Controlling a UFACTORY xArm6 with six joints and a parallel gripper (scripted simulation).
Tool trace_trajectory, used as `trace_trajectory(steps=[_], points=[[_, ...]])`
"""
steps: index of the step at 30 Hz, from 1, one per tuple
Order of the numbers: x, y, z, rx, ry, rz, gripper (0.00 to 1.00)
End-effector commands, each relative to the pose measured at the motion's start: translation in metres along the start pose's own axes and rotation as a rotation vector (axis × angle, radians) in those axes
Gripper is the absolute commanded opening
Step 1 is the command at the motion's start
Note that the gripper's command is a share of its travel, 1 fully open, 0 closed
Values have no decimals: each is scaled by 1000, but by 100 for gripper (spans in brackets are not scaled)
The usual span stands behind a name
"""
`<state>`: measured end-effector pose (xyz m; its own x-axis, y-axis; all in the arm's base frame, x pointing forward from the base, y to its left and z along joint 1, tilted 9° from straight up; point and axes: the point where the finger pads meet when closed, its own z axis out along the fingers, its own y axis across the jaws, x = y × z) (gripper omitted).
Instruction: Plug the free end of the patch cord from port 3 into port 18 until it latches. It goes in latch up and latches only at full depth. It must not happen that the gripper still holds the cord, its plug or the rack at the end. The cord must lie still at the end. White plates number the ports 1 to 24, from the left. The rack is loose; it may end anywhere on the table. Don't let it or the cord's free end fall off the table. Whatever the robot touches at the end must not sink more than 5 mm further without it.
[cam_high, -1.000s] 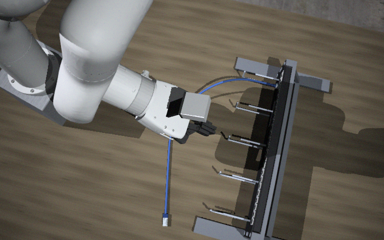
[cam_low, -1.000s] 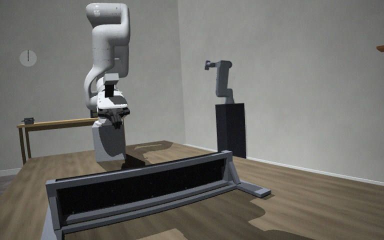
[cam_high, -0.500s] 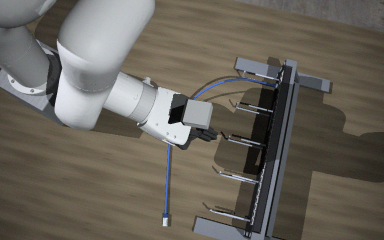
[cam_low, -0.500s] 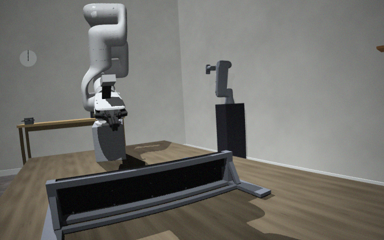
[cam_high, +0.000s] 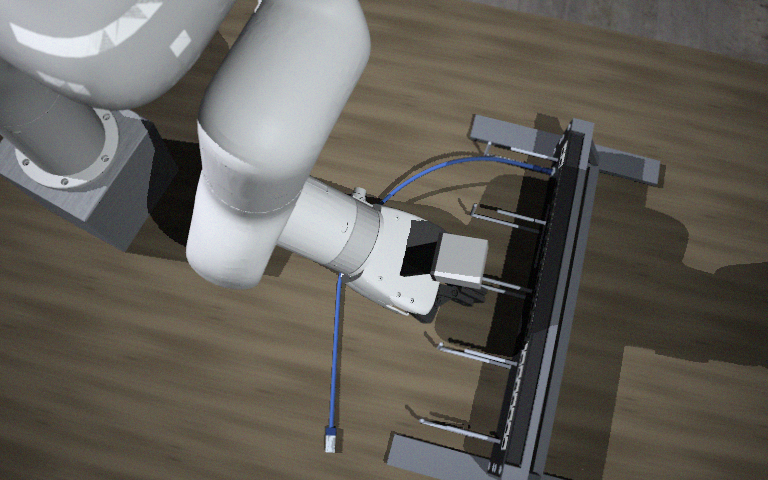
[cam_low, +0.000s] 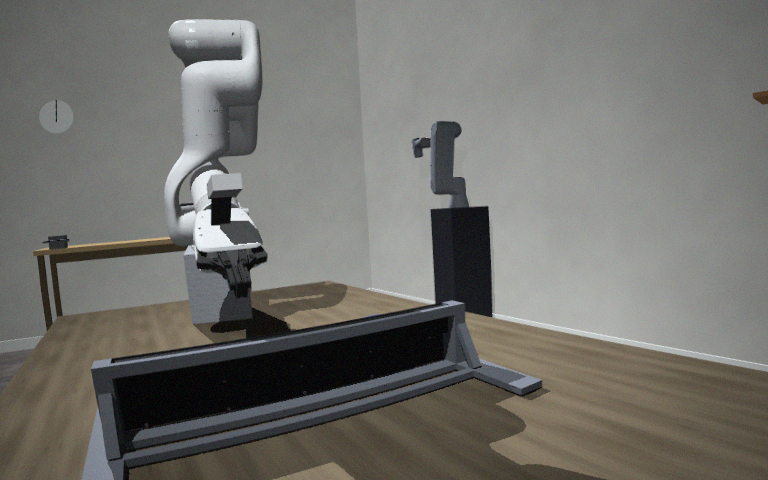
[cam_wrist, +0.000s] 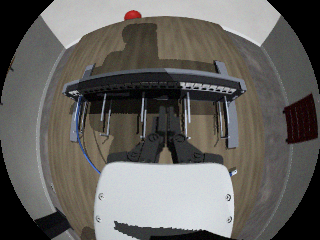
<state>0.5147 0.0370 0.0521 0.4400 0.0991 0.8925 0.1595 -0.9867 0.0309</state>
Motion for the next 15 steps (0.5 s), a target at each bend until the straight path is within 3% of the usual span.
trace_trajectory(steps=[1, 6, 15], points=[[1, 1, 40, -1, 3, -1, 0], [1, 1, 53, -1, 3, -1, 0], [1, 1, 54, -1, 3, -1, 0]])
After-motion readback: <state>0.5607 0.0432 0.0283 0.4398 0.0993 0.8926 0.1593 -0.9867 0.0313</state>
